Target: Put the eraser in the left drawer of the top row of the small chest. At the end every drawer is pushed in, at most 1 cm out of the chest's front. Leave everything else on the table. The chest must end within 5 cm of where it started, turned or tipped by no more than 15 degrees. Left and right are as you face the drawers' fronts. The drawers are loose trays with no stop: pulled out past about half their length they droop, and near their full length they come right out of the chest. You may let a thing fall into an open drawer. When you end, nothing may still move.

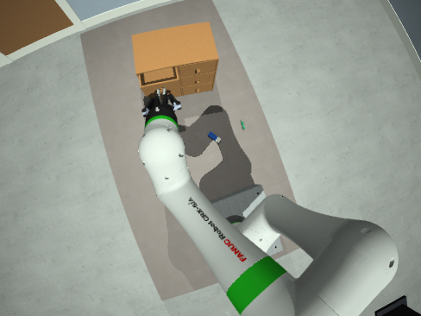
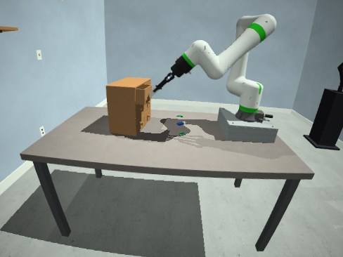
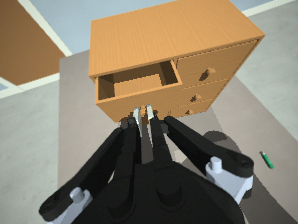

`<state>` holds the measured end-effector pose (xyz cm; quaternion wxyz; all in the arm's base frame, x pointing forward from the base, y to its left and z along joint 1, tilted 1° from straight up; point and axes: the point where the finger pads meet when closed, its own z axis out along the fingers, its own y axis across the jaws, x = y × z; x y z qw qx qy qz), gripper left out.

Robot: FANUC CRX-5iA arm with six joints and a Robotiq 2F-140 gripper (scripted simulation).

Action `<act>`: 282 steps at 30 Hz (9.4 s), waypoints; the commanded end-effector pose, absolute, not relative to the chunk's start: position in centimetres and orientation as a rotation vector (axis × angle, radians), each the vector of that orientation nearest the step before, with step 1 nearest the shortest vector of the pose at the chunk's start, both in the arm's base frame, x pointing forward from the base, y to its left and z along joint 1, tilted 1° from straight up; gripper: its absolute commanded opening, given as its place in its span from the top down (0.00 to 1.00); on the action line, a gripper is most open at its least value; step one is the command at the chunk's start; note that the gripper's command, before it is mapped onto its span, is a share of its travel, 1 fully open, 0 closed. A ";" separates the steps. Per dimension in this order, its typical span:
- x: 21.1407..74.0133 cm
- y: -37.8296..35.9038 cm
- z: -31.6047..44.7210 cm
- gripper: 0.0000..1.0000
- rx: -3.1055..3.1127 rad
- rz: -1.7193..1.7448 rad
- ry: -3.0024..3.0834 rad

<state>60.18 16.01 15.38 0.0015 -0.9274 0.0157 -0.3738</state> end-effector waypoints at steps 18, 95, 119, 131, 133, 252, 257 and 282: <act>58.8 16.0 15.4 0.92 -2.910 -1.174 0.050; 48.8 16.3 17.6 0.80 -2.910 -1.174 0.050; 46.8 16.3 19.6 0.80 -2.988 -0.952 0.049; 42.1 16.4 24.4 0.80 -3.107 -0.383 0.047; 41.7 16.4 24.8 0.80 -3.112 -0.335 0.047; 43.9 -2.2 -3.4 0.77 -1.107 0.033 2.953; 43.8 -2.2 -4.4 0.77 -1.107 0.033 2.953; 43.8 -2.1 -6.2 0.77 -1.107 0.033 2.953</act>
